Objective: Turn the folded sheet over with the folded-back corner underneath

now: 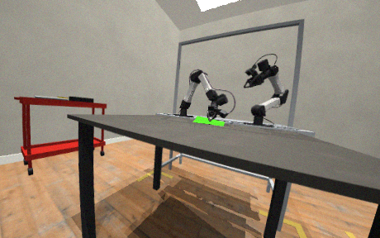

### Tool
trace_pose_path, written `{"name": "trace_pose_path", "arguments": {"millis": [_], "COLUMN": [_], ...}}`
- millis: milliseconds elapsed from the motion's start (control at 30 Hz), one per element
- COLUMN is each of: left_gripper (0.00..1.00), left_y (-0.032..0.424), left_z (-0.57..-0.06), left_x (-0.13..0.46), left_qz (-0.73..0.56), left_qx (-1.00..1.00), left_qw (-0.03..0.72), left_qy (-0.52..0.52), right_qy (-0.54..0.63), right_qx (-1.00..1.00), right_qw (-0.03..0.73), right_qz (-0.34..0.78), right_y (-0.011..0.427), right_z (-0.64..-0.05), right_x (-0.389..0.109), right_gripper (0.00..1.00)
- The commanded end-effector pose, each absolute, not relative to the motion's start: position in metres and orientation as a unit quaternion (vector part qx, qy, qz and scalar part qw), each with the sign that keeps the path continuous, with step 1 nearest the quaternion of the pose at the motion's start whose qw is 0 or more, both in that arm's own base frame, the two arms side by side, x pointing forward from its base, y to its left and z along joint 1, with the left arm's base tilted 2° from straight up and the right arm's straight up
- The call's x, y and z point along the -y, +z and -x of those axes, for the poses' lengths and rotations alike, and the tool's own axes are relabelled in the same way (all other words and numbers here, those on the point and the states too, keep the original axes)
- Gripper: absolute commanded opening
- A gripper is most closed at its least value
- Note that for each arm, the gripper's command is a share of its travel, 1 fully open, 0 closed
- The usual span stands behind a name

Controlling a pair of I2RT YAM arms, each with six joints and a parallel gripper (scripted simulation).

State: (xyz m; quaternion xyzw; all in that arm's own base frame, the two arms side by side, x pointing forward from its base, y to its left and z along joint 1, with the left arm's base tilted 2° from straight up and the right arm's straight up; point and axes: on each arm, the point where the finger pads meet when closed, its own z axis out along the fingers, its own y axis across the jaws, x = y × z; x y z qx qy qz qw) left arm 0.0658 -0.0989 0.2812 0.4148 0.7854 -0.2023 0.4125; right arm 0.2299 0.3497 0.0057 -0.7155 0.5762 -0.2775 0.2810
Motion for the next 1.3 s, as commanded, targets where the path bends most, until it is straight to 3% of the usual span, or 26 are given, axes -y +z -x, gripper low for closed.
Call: {"name": "trace_pose_path", "arguments": {"millis": [0,100,200,433,500,533,800,1000,1100,1267], "left_gripper": [0.65,0.65,0.65,0.65,0.65,0.65,0.65,0.65,0.99,1.00], "left_y": [0.286,0.286,0.286,0.286,0.286,0.286,0.286,0.286,0.291,0.298], "left_z": [-0.064,-0.064,-0.064,-0.064,-0.064,-0.064,-0.064,-0.064,-0.069,-0.081], "left_x": [0.098,0.098,0.098,0.098,0.098,0.098,0.098,0.098,0.100,0.106], "left_qz": [-0.416,-0.416,-0.416,-0.416,-0.416,-0.416,-0.416,-0.416,-0.411,-0.402], "left_qx": [-0.783,-0.783,-0.783,-0.783,-0.783,-0.783,-0.783,-0.783,-0.786,-0.793], "left_qw": [0.415,0.415,0.415,0.415,0.415,0.415,0.415,0.415,0.417,0.414], "left_qy": [-0.202,-0.202,-0.202,-0.202,-0.202,-0.202,-0.202,-0.202,-0.200,-0.195], "right_qy": [-0.286,-0.286,-0.284,-0.277,-0.272,-0.270,-0.272,-0.283,-0.284,-0.284], "right_qx": [-0.574,-0.574,-0.576,-0.579,-0.582,-0.583,-0.581,-0.579,-0.576,-0.576], "right_qw": [0.269,0.269,0.274,0.298,0.309,0.312,0.301,0.273,0.272,0.272], "right_qz": [0.719,0.719,0.716,0.706,0.702,0.700,0.705,0.714,0.717,0.717], "right_y": [-0.007,-0.007,-0.011,0.025,0.037,0.046,0.065,0.042,0.042,0.042], "right_z": [-0.227,-0.227,-0.226,-0.207,-0.209,-0.207,-0.178,-0.177,-0.177,-0.177], "right_x": [-0.342,-0.342,-0.341,-0.346,-0.354,-0.357,-0.348,-0.339,-0.339,-0.339], "right_gripper": [0.01,0.01,0.35,0.36,0.59,0.65,0.65,0.65,0.65,0.65]}}
